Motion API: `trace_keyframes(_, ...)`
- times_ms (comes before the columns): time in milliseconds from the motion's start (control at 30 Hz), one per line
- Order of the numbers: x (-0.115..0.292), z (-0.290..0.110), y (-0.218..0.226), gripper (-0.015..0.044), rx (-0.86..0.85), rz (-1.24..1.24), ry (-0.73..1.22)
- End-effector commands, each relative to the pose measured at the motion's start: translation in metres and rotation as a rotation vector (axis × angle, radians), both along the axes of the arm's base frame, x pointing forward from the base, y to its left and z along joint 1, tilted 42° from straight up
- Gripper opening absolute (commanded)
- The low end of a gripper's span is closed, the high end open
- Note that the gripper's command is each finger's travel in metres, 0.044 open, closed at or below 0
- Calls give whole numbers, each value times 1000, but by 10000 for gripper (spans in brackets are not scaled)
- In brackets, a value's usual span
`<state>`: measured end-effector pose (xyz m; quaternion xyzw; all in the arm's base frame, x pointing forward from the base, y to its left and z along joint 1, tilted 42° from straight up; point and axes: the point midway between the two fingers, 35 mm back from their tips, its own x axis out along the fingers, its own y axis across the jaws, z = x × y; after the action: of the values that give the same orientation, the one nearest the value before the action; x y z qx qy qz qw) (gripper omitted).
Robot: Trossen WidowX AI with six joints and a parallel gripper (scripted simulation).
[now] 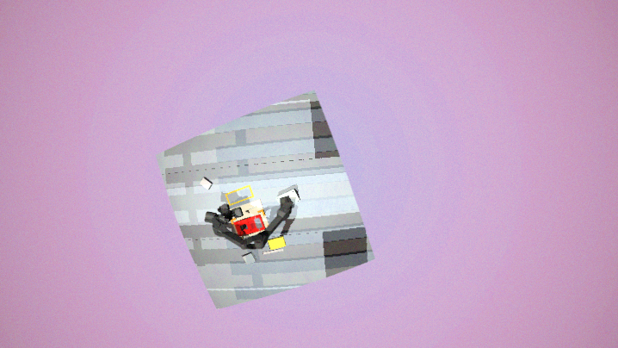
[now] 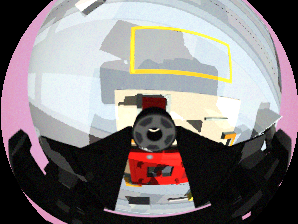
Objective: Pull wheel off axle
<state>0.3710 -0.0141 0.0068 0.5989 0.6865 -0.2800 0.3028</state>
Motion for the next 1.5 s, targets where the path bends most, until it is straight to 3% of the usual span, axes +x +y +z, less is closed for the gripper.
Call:
trace_keyframes(0, 0, 2, -1, 0, -3, 4, -2)
trace_keyframes(667, 4, 30, -25, 0, -4, 3, -1)
trace_keyframes(1300, -47, -32, -106, 0, -12, 2, 0)
trace_keyframes(1467, -49, -34, -108, 0, -11, 3, 0)
